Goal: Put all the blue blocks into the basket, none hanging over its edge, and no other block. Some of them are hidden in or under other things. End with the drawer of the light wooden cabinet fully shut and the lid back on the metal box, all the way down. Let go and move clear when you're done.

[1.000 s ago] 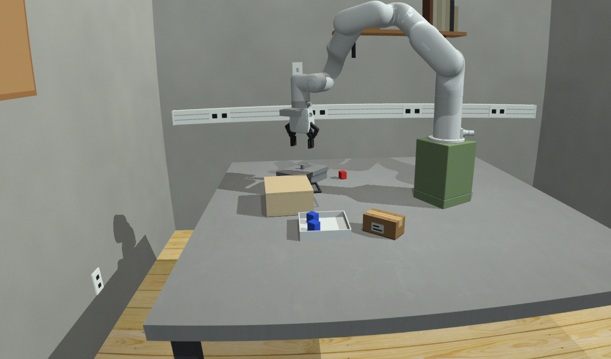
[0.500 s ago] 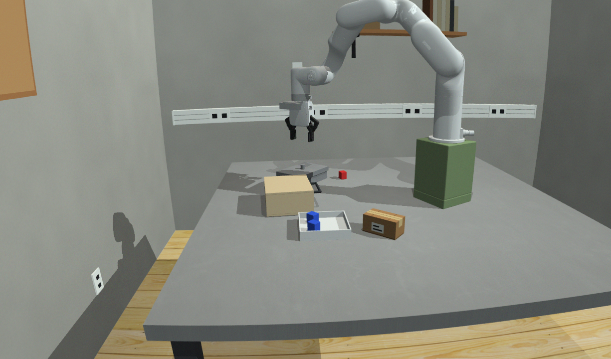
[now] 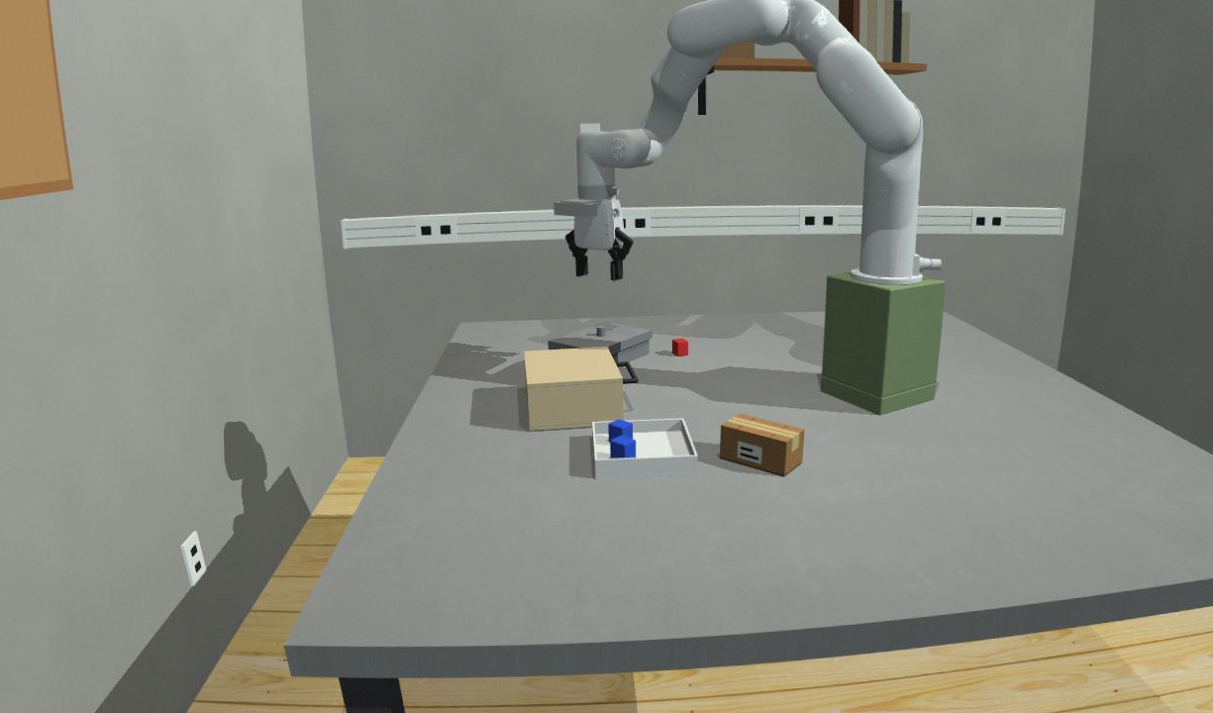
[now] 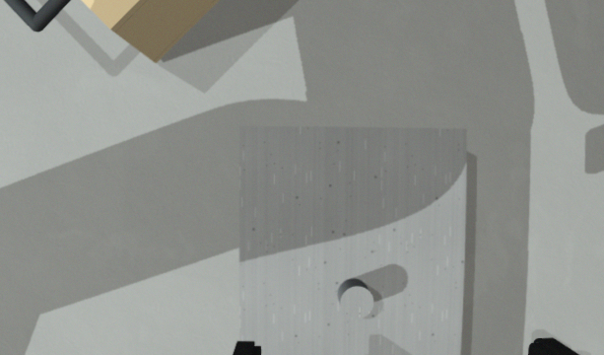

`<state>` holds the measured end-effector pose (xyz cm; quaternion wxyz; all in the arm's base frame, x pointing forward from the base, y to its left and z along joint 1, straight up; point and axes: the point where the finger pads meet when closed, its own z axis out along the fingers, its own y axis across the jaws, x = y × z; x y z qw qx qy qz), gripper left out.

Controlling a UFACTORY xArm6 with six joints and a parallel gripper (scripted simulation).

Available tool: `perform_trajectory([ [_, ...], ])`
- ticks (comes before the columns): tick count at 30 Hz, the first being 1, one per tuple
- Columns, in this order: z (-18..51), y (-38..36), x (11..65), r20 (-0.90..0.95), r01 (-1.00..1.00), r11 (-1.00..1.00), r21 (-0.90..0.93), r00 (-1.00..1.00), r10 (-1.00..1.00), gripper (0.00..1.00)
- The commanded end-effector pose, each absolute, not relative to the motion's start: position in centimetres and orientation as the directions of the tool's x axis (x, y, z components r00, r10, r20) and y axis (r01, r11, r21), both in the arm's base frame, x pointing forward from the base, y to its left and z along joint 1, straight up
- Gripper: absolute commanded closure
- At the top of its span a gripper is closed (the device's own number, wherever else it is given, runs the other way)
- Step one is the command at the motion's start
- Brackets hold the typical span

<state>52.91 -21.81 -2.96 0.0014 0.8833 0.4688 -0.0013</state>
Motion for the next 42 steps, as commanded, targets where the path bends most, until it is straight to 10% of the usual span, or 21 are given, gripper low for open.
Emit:
perform_trajectory([
  [1,-2.7,-20.6,53.3,-0.003,0.813,-0.583,0.006,0.583,0.813,0.00],
  [15,-2.8,-7.8,53.5,-0.001,0.613,-0.790,0.007,0.790,0.613,0.00],
  [42,-3.3,17.0,39.4,0.005,-0.384,-0.923,0.004,0.923,-0.384,0.00],
])
